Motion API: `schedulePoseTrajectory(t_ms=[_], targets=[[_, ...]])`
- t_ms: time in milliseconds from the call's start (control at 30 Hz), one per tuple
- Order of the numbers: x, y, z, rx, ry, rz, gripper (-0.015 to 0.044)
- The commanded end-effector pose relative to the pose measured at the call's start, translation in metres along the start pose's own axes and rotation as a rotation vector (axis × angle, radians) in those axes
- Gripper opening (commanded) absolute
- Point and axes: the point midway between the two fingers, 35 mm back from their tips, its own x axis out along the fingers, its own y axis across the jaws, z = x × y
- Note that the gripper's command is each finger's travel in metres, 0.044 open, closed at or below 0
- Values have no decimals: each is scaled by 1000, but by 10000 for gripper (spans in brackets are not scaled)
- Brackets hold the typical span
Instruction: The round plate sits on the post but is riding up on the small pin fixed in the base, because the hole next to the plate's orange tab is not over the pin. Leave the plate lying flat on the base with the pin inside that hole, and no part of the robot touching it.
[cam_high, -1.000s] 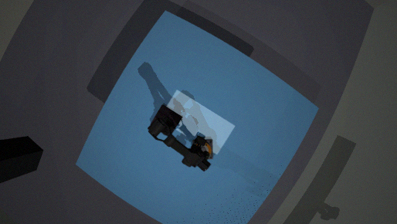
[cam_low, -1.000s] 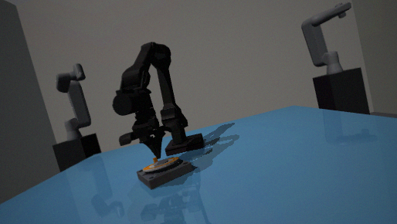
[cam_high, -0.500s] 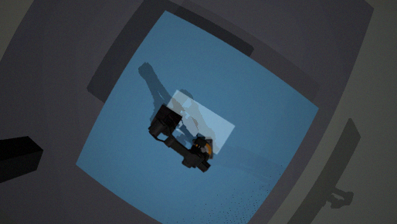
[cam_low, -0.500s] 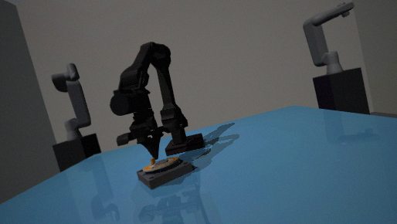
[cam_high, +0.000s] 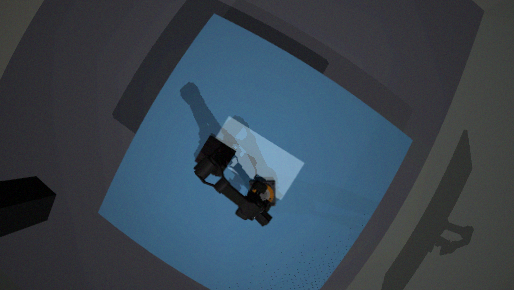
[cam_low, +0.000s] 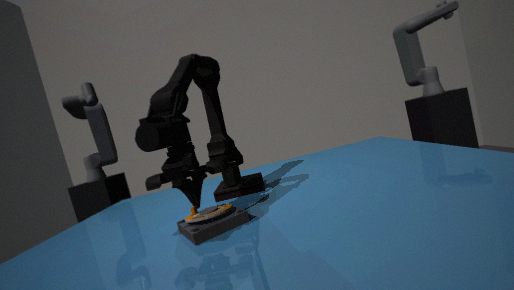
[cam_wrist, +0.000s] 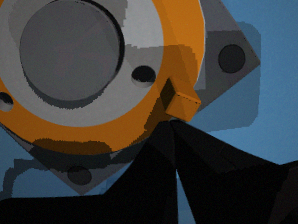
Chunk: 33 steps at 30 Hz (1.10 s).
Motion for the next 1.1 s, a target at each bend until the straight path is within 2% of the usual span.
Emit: schedulePoseTrajectory(t_ms=[0, 1067], targets=[[-1, -5, 7, 1, -4, -9, 0], [-7, -16, 35, 1, -6, -10, 0]])
